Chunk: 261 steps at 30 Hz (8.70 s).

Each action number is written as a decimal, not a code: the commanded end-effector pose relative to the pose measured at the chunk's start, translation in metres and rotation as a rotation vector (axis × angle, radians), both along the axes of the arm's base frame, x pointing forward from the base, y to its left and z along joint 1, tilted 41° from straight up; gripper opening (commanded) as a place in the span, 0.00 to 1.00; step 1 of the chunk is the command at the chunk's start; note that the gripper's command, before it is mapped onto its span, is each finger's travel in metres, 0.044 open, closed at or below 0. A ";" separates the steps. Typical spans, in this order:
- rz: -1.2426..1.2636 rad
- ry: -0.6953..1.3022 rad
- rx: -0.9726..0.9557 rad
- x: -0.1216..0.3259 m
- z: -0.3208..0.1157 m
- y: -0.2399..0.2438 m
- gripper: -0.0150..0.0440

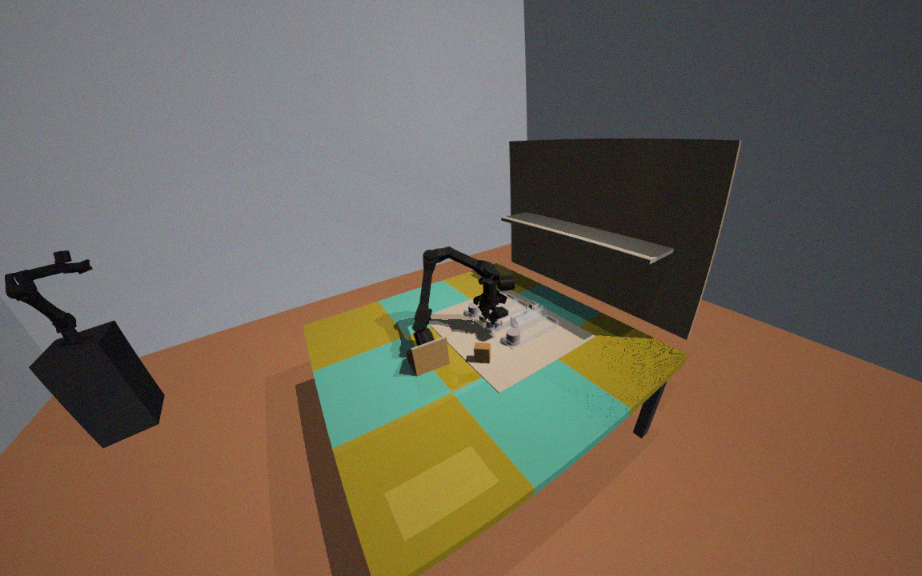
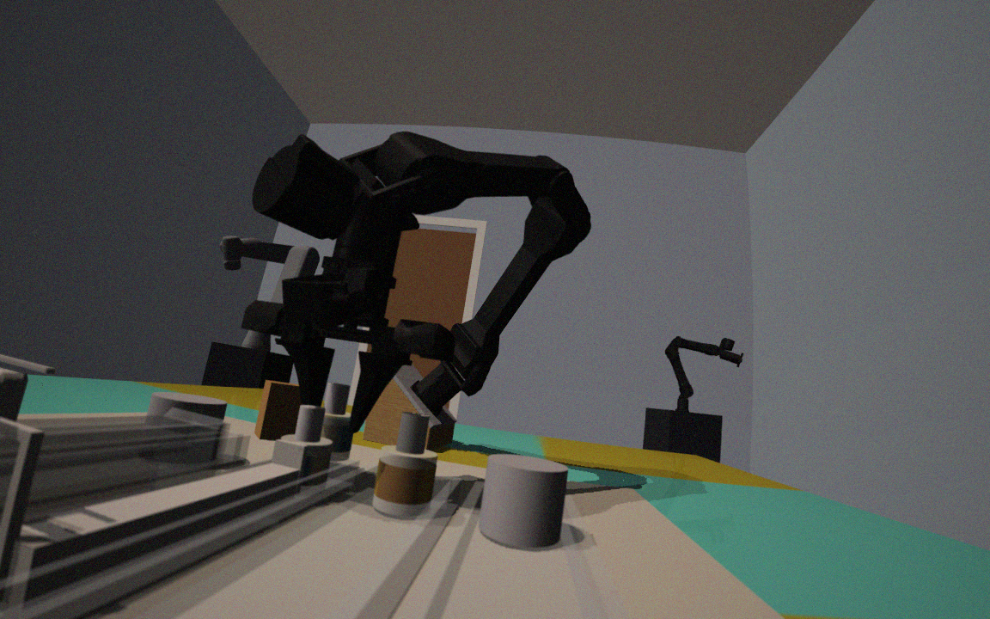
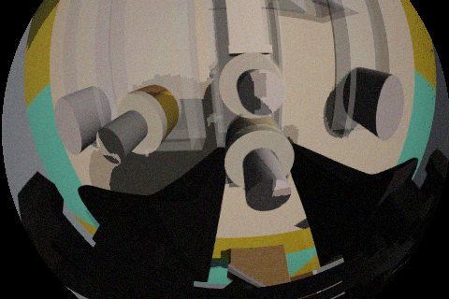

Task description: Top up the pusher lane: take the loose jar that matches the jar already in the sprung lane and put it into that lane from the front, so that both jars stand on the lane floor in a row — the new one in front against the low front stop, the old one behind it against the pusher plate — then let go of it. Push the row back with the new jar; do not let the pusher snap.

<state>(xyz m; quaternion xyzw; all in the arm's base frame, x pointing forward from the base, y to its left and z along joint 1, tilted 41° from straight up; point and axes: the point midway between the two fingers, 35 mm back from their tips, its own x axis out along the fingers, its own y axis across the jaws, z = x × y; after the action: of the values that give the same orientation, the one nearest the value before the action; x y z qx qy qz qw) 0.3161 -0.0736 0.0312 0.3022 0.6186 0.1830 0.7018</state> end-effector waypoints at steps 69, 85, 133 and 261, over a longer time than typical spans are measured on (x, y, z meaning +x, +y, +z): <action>-0.006 -0.025 -0.004 0.020 0.006 -0.005 0.25; -0.006 -0.025 -0.004 0.020 0.006 -0.005 0.25; -0.006 -0.025 -0.004 0.024 0.000 0.000 0.25; -0.006 -0.025 -0.003 0.014 -0.008 0.006 0.73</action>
<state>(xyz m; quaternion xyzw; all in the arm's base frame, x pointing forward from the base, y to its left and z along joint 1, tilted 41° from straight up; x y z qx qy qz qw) 0.3305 -0.0638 0.0185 0.3027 0.6099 0.1829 0.7091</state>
